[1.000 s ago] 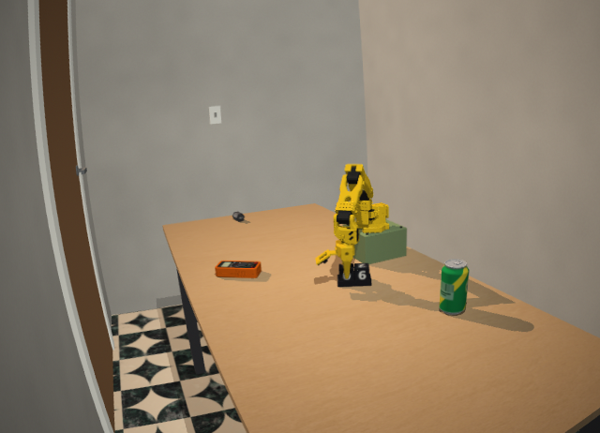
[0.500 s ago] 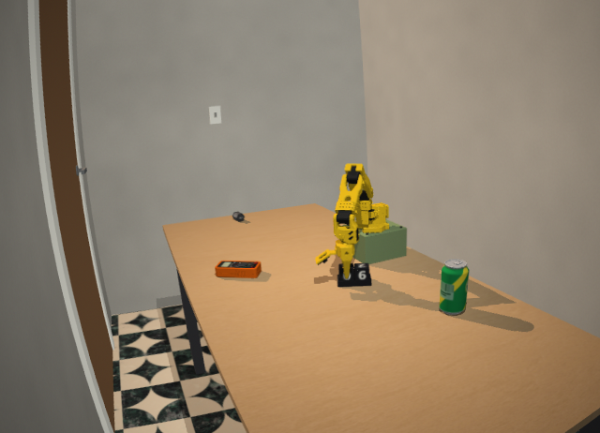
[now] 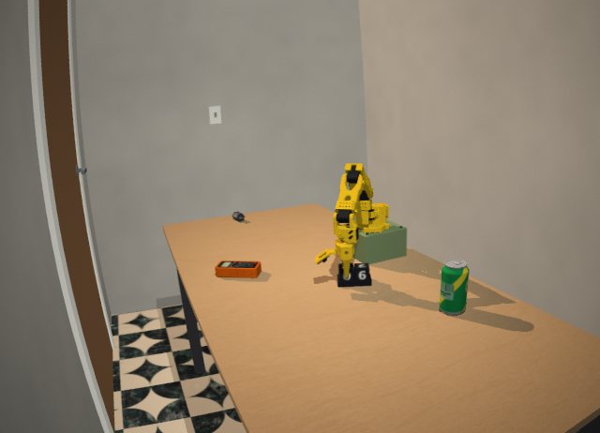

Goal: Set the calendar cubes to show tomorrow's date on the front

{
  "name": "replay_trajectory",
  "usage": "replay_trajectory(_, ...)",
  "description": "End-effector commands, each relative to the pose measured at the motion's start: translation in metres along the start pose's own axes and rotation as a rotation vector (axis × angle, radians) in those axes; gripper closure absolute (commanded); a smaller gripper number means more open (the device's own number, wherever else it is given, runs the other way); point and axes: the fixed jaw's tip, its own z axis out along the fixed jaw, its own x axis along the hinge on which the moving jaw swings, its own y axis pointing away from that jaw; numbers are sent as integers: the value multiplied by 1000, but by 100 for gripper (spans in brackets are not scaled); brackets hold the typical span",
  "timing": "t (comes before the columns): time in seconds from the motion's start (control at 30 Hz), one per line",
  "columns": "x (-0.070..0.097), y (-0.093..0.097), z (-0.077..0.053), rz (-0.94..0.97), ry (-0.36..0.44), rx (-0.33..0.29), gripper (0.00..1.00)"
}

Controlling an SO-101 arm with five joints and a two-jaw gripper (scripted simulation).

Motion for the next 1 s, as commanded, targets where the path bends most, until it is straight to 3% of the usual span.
replay_trajectory(0.0, 0, -3, 2, 13, 3, 5, 85)
replay_trajectory(0.43, 0, -3, 2, 13, 3, 5, 99)
replay_trajectory(0.97, 0, -3, 0, 13, 3, 5, 100)
